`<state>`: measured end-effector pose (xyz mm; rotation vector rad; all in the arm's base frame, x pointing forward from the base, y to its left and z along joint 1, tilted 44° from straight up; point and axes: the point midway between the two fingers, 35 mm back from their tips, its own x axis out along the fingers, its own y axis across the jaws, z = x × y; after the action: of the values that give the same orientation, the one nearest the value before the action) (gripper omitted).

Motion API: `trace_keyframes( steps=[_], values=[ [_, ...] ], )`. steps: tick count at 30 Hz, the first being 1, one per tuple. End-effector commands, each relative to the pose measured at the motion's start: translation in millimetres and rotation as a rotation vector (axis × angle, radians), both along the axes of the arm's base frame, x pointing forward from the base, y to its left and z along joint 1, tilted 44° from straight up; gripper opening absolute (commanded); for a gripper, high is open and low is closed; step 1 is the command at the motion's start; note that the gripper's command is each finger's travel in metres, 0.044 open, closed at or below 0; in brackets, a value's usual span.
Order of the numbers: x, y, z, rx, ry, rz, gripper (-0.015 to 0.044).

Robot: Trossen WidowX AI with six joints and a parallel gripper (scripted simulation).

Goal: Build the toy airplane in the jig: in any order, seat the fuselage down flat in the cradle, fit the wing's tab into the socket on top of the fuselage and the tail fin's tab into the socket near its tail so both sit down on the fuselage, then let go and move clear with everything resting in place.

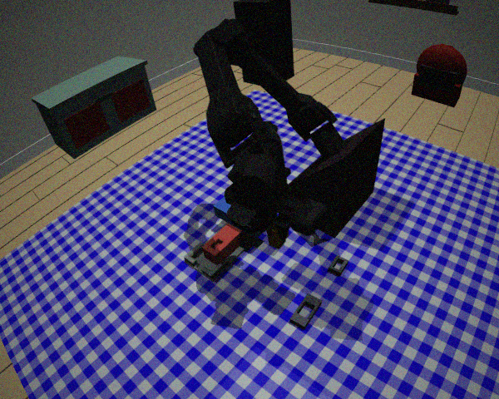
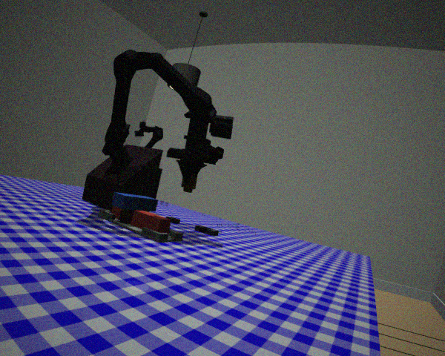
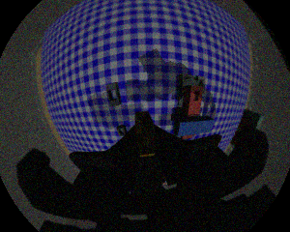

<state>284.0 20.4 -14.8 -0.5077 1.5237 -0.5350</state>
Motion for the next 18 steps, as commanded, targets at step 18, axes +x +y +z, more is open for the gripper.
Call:
trace_keyframes(
  steps=[18],
  values=[
    [24, -50, 29, -0.024, -0.036, -0.011, 0.0]
  ],
)
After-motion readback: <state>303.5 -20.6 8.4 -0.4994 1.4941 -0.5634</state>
